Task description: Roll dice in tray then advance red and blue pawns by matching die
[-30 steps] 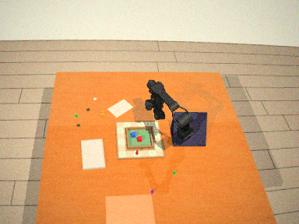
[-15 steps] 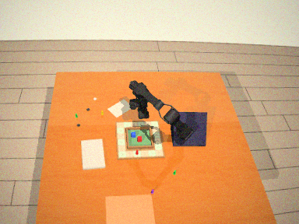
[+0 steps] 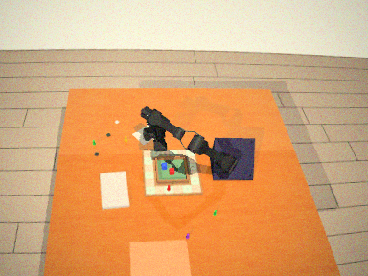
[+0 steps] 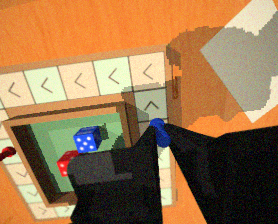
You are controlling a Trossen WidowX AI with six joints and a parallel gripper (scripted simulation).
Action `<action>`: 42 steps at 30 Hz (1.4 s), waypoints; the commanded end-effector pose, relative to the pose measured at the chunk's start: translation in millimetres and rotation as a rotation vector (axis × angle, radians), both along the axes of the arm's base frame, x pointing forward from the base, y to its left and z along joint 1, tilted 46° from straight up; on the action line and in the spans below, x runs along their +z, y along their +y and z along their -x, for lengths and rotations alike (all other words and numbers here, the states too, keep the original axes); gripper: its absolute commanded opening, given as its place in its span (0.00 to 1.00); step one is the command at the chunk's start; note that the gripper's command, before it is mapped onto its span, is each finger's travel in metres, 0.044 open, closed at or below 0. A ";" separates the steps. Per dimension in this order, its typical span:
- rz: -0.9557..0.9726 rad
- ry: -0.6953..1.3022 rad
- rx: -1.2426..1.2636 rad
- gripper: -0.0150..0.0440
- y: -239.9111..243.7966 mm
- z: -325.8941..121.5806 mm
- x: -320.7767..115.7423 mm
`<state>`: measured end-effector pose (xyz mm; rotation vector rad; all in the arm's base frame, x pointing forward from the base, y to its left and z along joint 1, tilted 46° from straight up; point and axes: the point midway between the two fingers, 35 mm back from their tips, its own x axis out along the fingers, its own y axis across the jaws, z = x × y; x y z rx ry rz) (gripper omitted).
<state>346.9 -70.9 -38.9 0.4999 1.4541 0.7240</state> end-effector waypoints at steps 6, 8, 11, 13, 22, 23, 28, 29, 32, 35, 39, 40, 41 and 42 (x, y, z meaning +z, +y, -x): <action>-0.003 -0.002 -0.006 0.25 14.2 -6.1 -15.1; -0.004 -0.002 -0.006 0.25 21.5 -5.8 -22.1; -0.005 -0.002 -0.006 0.25 27.2 -5.2 -27.5; -0.005 -0.002 -0.006 0.25 27.2 -5.2 -27.5; -0.005 -0.002 -0.006 0.25 30.9 -5.2 -31.1; -0.005 -0.002 -0.006 0.25 32.0 -5.2 -32.2; -0.005 -0.002 -0.006 0.25 37.8 -4.9 -37.8; -0.005 -0.002 -0.006 0.25 38.7 -4.8 -38.7; 0.000 -0.010 -0.007 0.30 34.1 -6.6 -35.4; 0.000 -0.010 -0.007 0.43 34.1 -6.6 -35.4; 0.000 -0.010 -0.007 0.61 34.1 -6.6 -35.4; 0.000 -0.010 -0.007 0.65 34.1 -6.6 -35.4; 0.000 -0.009 -0.007 0.70 32.1 -6.8 -33.6; 0.000 -0.008 -0.007 0.74 26.1 -7.4 -28.1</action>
